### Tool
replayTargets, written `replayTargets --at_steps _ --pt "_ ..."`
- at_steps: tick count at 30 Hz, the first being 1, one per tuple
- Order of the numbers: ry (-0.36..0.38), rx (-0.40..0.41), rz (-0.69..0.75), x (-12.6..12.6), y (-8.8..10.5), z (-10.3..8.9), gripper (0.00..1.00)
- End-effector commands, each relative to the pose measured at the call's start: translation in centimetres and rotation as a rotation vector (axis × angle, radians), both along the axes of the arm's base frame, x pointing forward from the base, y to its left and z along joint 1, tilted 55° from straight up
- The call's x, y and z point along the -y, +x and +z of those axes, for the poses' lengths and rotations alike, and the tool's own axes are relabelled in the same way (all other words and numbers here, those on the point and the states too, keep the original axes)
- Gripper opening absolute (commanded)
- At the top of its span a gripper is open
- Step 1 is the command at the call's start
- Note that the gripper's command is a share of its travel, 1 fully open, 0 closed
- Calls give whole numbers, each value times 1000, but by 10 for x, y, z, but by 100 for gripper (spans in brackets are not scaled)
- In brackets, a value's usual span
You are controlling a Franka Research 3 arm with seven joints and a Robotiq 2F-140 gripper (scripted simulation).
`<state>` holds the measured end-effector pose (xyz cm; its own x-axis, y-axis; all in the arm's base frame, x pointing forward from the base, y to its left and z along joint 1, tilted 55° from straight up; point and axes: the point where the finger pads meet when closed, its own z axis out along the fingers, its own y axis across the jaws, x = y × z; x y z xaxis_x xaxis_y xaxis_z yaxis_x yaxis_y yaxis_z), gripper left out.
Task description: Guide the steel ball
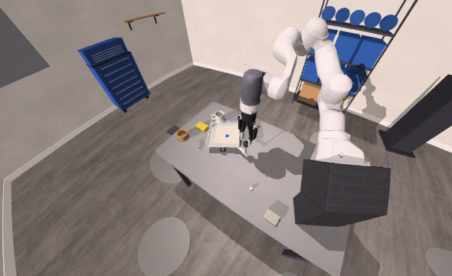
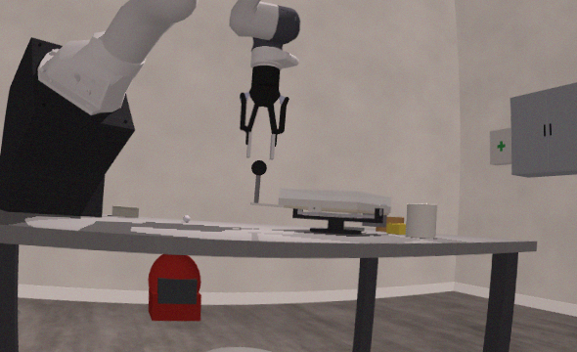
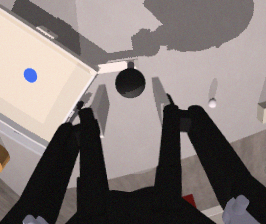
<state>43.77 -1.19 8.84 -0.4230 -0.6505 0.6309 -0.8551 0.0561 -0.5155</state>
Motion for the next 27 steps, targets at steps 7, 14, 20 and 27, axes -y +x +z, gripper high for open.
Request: replayTargets --at_steps 7,14,20,27 --pt "1 2 -3 7 1 -6 36" --pt "1 2 -3 10 2 -9 36" --pt "1 2 -3 13 4 -11 36" --pt "1 2 -3 15 4 -13 36"
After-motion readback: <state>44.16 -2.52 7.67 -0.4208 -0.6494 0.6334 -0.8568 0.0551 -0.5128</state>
